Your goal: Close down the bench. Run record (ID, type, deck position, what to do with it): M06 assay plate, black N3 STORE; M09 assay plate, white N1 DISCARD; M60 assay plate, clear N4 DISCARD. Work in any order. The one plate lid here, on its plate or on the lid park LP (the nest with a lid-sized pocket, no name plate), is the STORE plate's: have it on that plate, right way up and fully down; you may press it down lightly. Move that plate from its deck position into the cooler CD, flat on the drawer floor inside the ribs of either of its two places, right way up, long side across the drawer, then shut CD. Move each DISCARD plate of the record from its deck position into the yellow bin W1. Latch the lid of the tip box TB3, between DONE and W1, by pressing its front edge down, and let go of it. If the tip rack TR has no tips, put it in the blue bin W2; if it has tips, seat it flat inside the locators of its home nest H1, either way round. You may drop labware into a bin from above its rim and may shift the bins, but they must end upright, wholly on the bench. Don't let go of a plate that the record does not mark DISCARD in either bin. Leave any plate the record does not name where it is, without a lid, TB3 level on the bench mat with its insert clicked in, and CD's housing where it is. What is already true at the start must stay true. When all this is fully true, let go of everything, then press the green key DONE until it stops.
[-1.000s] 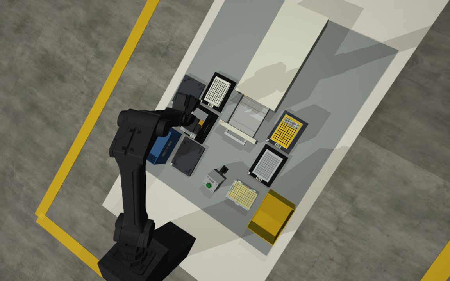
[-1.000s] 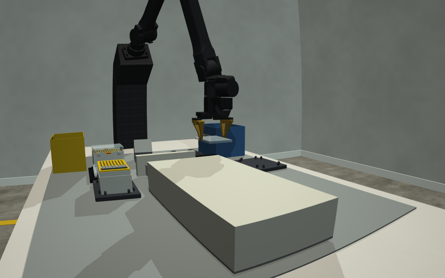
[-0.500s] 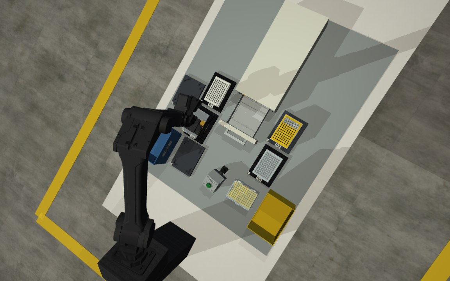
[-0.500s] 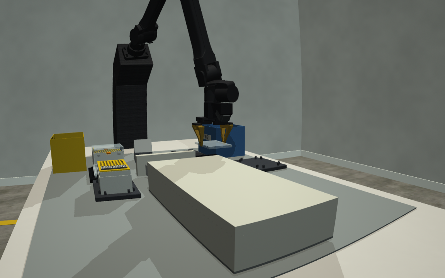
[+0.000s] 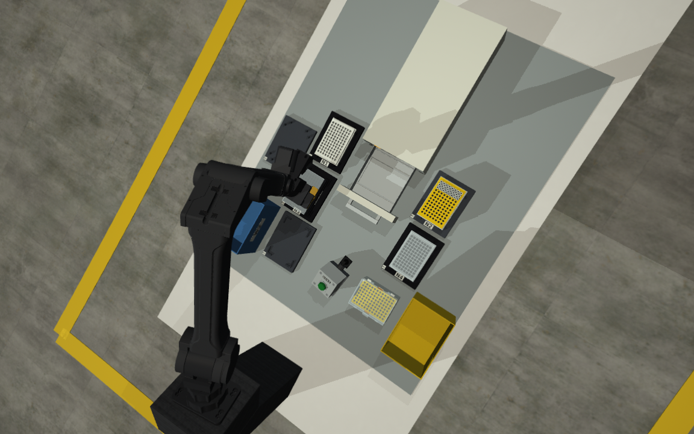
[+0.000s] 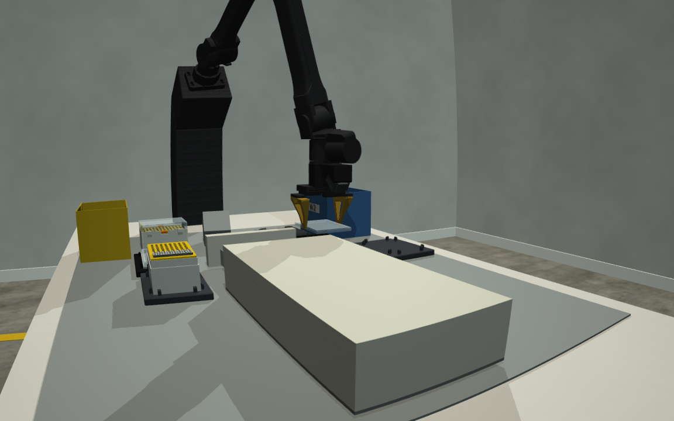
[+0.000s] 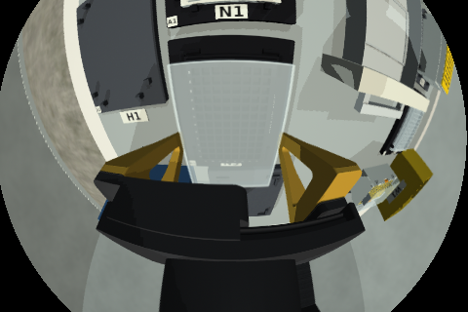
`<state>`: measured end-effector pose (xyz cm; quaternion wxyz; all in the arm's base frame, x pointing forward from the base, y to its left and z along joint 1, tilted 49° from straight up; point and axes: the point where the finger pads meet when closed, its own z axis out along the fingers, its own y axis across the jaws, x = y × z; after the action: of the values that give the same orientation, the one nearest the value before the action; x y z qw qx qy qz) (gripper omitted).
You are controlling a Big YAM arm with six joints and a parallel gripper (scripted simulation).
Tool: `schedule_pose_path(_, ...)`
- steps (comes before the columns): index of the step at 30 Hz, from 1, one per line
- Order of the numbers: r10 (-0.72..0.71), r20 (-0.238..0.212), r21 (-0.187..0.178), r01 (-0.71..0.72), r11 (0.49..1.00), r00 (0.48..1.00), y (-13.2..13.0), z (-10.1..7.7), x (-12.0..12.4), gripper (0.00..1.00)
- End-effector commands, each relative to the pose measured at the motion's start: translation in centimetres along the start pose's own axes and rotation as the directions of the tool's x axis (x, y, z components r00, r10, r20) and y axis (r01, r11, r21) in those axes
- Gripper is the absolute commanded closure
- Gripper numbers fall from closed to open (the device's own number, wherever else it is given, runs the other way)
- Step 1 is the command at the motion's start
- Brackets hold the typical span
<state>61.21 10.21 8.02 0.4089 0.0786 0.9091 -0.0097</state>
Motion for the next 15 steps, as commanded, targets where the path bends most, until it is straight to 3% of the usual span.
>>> schedule_pose_path(1, -0.001, 0.022, 0.0, 0.001, 1.0, 1.0, -0.4, 0.7, -1.0, 1.0)
schedule_pose_path(13, -0.001, 0.021, 0.0, 0.001, 1.0, 1.0, -0.4, 2.0, -0.9, 1.0)
schedule_pose_path(15, -0.001, 0.034, -0.007, 0.001, 1.0, 0.999, 0.0, 1.4, -1.5, 1.0)
